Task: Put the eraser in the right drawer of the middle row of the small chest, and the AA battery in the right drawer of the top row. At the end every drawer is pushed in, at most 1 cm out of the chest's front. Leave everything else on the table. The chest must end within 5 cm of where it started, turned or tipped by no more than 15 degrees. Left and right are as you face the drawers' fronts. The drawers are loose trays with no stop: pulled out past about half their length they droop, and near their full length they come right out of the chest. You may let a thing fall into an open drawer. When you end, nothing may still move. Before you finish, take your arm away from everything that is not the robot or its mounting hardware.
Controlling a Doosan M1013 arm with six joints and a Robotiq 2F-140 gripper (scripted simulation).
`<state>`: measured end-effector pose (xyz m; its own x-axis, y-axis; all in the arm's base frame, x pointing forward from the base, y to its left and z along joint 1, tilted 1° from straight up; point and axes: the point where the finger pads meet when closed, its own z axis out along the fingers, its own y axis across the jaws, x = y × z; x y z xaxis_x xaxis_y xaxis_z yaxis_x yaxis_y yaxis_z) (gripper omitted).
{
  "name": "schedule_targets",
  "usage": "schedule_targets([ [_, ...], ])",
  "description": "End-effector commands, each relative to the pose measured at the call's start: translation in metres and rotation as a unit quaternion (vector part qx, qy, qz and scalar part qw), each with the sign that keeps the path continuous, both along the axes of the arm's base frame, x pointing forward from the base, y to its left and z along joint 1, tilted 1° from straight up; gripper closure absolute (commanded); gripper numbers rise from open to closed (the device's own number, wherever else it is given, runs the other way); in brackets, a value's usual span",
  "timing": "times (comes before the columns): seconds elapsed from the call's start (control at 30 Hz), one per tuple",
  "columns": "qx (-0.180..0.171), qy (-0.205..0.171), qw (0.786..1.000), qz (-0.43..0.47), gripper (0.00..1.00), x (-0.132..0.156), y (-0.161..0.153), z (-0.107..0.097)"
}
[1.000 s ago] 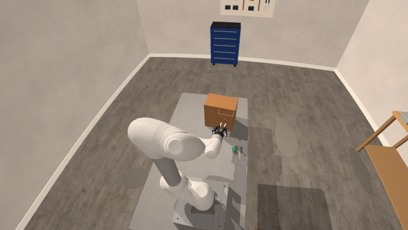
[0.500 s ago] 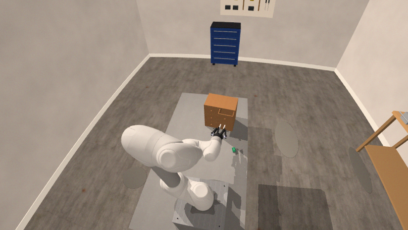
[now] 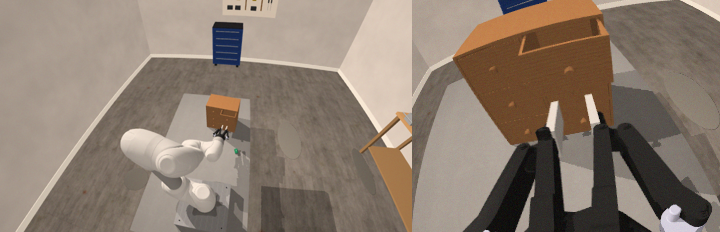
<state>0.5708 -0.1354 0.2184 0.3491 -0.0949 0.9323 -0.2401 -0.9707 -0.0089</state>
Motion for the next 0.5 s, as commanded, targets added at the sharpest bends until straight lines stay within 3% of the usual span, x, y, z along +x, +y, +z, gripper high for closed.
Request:
schedule_targets([
  [0.0, 0.003, 0.011, 1.0, 0.0, 0.8, -0.002, 0.0003, 0.0019],
  [0.47, 0.017, 0.066, 0.998, 0.002, 0.8, -0.0109, 0.0035, 0.0108],
])
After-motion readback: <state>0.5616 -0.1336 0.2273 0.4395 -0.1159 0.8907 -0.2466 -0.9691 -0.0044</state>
